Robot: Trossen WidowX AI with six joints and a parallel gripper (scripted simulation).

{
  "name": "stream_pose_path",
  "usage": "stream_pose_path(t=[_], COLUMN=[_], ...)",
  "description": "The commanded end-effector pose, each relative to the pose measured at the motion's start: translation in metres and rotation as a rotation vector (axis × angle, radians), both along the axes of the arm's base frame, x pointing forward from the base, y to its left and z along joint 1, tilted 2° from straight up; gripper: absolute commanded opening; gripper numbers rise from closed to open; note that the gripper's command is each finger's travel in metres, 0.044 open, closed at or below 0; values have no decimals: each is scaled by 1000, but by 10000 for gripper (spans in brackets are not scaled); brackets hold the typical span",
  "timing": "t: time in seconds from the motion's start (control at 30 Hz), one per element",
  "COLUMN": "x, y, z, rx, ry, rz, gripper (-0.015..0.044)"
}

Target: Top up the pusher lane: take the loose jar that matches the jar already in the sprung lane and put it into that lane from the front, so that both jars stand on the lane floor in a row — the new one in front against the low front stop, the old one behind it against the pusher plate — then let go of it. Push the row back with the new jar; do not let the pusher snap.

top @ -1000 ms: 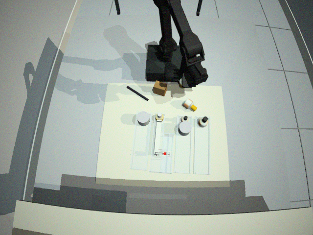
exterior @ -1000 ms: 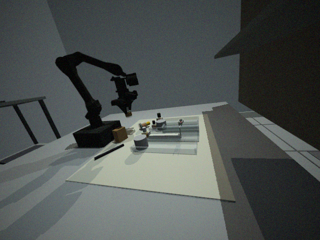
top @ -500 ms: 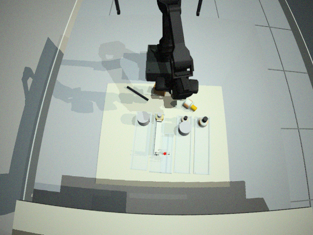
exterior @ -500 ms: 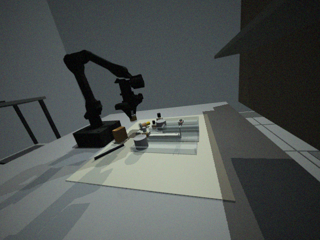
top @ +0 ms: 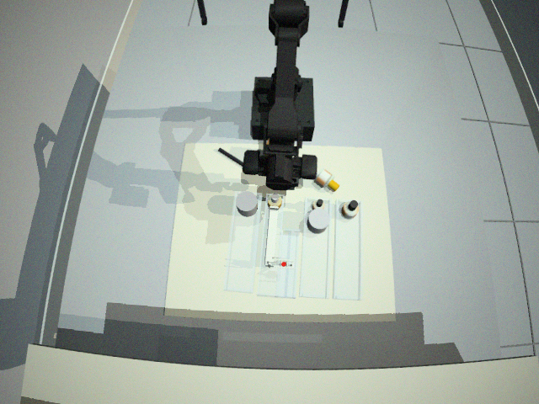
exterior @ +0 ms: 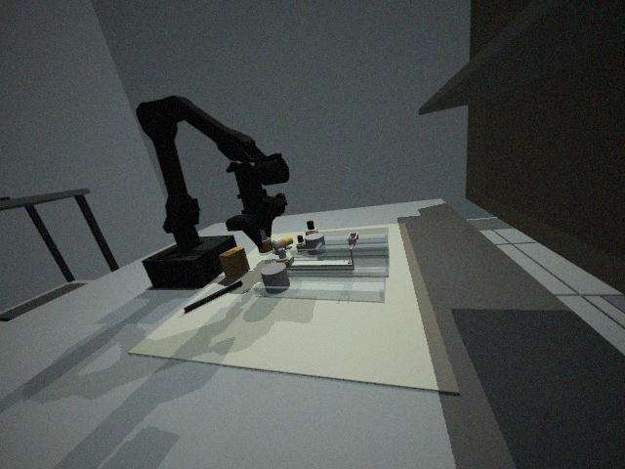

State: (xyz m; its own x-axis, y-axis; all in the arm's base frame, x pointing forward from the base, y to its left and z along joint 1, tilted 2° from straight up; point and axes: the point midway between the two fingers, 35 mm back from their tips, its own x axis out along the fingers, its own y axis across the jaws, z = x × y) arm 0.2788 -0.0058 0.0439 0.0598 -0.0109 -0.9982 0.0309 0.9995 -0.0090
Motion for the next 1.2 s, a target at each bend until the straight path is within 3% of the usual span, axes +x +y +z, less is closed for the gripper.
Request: stream_pose_path(t=[0.0,0.33,1.17], x=[6,8,15], y=[-9,-9,-9], z=[-3,-28,-27], rx=[4,4,4], ry=[-3,-3,-3], rz=[6,6,6], gripper=[0,0,0])
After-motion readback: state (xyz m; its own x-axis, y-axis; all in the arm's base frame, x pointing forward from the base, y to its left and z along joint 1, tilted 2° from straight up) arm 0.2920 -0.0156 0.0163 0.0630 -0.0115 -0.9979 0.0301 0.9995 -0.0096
